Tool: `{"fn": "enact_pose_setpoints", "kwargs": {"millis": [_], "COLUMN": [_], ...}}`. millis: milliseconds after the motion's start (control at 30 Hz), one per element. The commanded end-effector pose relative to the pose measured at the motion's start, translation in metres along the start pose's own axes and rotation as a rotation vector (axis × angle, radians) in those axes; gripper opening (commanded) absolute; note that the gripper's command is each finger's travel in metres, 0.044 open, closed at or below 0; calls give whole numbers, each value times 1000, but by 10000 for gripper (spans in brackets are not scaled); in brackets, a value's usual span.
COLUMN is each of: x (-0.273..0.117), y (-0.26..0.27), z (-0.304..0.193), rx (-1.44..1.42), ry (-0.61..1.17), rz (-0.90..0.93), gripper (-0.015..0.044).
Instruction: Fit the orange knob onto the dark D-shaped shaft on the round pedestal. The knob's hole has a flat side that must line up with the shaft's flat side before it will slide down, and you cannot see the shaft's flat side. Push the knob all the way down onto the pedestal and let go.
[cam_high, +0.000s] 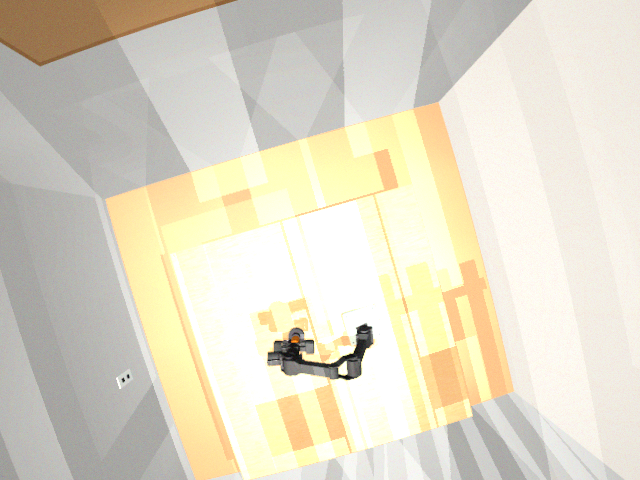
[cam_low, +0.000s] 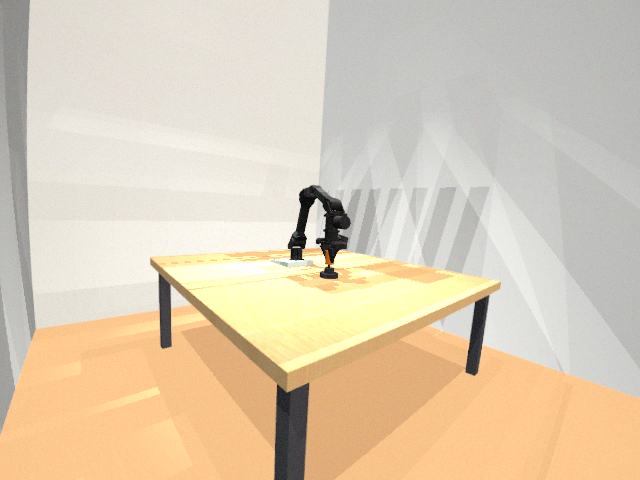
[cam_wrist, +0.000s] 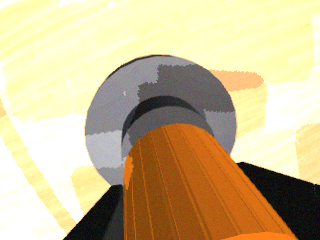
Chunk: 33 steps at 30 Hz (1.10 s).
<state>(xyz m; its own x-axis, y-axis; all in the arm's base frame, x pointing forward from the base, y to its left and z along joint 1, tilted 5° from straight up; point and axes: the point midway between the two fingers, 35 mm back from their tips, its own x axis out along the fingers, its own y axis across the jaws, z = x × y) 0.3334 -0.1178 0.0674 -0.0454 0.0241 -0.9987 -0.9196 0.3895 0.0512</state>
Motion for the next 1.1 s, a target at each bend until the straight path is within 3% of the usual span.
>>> {"fn": "enact_pose_setpoints", "kwargs": {"millis": [0,267,1067], "x": [-4,-6,1], "y": [-1,-3,0], "z": [0,0,0], "rx": [-4,-214,-214], "ry": [4,4,4], "rz": [-2,-2,-1], "gripper": [0,0,0]}}
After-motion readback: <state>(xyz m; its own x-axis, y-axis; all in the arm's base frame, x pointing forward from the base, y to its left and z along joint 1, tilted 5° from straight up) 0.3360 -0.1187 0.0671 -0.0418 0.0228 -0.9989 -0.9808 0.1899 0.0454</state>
